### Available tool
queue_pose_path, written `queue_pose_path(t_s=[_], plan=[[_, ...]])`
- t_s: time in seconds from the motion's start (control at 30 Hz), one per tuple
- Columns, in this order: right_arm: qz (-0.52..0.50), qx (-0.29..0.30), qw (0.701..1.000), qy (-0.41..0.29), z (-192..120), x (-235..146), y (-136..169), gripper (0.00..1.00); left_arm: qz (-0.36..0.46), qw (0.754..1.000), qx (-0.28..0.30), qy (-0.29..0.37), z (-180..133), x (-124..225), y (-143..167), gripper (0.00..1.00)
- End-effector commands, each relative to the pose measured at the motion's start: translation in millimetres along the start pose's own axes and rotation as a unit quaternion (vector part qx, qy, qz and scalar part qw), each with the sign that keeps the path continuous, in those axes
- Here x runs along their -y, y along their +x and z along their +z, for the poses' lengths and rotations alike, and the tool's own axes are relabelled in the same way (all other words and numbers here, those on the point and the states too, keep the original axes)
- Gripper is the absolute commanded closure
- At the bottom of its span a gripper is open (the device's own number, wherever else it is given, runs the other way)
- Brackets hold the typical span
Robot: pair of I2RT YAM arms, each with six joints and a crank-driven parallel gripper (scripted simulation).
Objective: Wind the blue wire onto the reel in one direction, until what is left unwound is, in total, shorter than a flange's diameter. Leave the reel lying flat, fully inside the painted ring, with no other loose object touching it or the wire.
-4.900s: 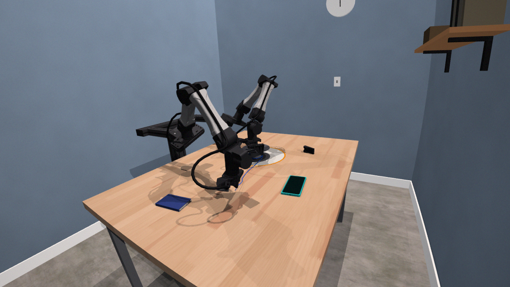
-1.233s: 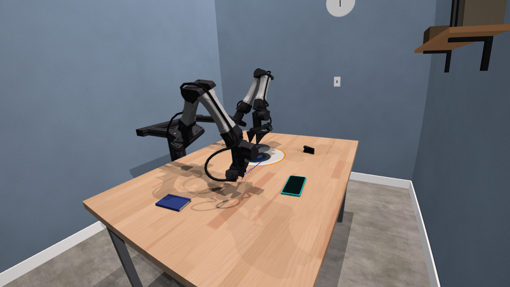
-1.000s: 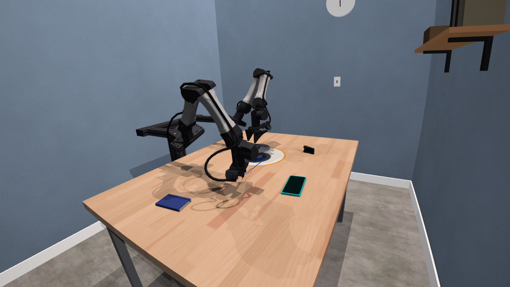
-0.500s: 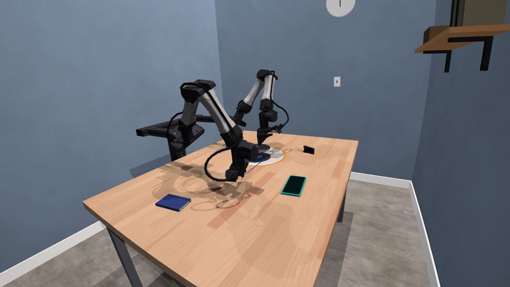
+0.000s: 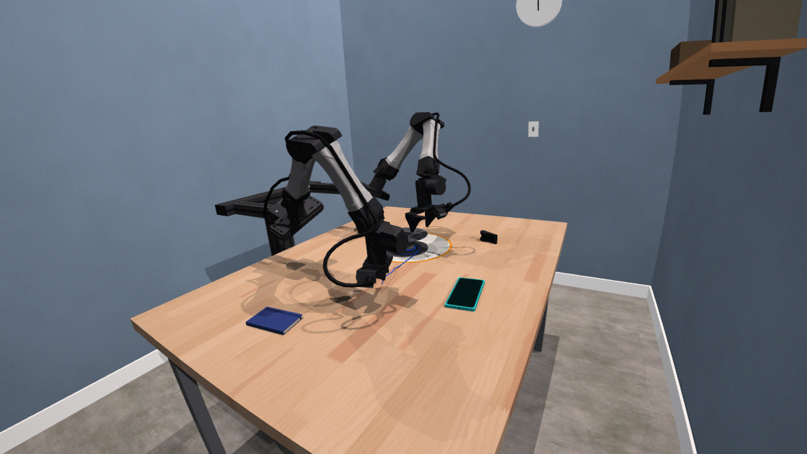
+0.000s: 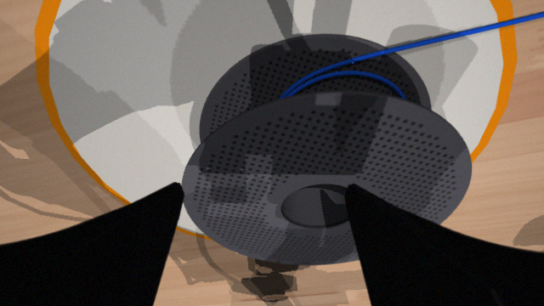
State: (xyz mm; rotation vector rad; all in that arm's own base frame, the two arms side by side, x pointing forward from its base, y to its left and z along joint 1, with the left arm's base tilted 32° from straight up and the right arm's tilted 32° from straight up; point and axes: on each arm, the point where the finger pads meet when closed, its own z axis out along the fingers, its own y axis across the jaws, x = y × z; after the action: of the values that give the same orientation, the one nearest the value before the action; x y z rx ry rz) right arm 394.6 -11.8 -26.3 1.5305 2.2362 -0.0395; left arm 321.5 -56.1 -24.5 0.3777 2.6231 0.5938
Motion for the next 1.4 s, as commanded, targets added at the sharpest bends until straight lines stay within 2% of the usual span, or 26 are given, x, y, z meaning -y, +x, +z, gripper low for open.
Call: queue_pose_path(t_s=[0.0,0.1,0.17,0.2,0.27,0.93,1.23,1.37], plan=[[0.004,0.001,1.000,-0.015,-8.5,-8.8,-4.5,1.00,0.172,0.985,-0.011,0.009,-2.6,-1.5,2.4,0.03],[0.004,0.001,1.000,-0.015,-9.0,-9.4,-5.3,1.00,0.255,0.967,-0.018,0.012,-2.3,-1.4,2.1,0.03],[0.004,0.001,1.000,-0.015,-9.0,-9.4,-5.3,1.00,0.255,0.967,-0.018,0.012,-2.3,-1.4,2.1,0.03],[0.004,0.001,1.000,-0.015,-9.2,-9.6,-5.6,1.00,0.327,0.944,-0.026,0.015,-2.3,-1.4,1.6,0.03],[0.004,0.001,1.000,-0.015,-9.5,-9.9,-6.2,1.00,0.370,0.929,-0.031,0.017,-2.5,-1.2,1.4,0.03],[0.003,0.001,1.000,-0.015,-10.5,-9.5,-8.6,1.00,0.370,0.929,-0.031,0.017,-3.1,-4.9,8.2,0.03],[0.002,0.001,1.000,-0.015,-10.4,-7.8,-8.0,1.00,0.370,0.929,-0.031,0.017,36.3,-4.6,10.3,0.03],[0.002,0.001,1.000,-0.015,-10.3,-7.5,-7.8,1.00,0.370,0.929,-0.031,0.017,39.8,-4.0,8.6,0.03]])
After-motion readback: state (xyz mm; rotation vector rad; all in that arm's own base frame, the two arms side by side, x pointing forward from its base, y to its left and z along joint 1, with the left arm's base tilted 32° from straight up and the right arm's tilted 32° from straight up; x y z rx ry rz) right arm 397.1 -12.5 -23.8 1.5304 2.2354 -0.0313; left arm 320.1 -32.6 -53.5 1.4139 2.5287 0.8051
